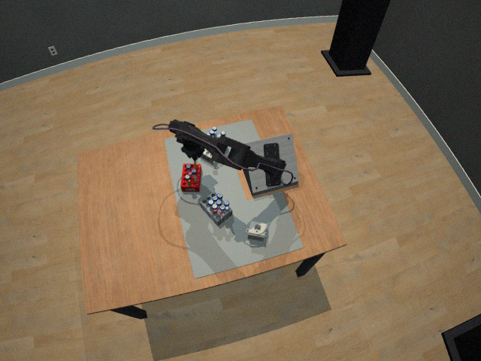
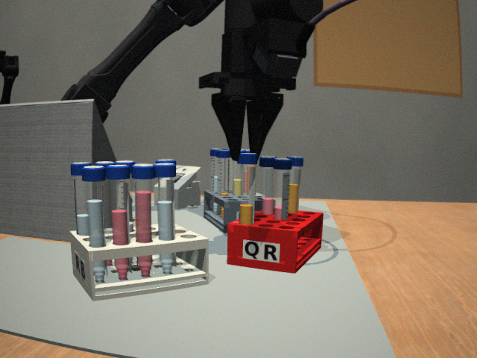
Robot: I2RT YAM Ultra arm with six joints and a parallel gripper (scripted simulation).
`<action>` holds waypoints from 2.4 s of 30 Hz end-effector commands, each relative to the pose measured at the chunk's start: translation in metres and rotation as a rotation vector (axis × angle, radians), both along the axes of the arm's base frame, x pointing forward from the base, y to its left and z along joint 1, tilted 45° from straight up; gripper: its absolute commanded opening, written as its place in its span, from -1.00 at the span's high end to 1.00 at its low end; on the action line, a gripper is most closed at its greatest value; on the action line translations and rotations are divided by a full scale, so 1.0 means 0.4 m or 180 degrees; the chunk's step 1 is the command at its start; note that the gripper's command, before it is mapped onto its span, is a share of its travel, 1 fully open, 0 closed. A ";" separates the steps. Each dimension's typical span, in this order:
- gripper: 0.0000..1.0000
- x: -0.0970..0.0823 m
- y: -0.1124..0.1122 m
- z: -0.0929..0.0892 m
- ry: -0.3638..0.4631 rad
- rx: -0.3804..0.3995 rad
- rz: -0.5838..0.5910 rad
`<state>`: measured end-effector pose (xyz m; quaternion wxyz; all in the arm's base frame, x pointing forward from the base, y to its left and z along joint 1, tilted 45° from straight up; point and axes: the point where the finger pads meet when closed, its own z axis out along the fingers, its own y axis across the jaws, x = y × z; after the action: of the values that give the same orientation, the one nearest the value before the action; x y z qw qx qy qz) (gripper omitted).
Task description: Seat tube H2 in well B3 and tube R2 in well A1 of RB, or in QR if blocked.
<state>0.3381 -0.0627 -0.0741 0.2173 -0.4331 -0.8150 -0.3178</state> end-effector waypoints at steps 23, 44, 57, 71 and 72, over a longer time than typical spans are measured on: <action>1.00 0.004 0.004 -0.008 -0.0035 -0.0026 -0.0021; 0.40 0.004 0.004 -0.008 -0.0035 -0.0026 -0.0021; 0.40 0.013 -0.018 0.006 -0.0071 -0.0065 -0.0026; 0.40 0.011 -0.077 0.075 -0.0110 -0.0090 -0.0022; 0.40 0.011 -0.081 0.081 -0.0110 -0.0091 -0.0022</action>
<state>0.3399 -0.0798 -0.0586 0.2094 -0.4337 -0.8163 -0.3188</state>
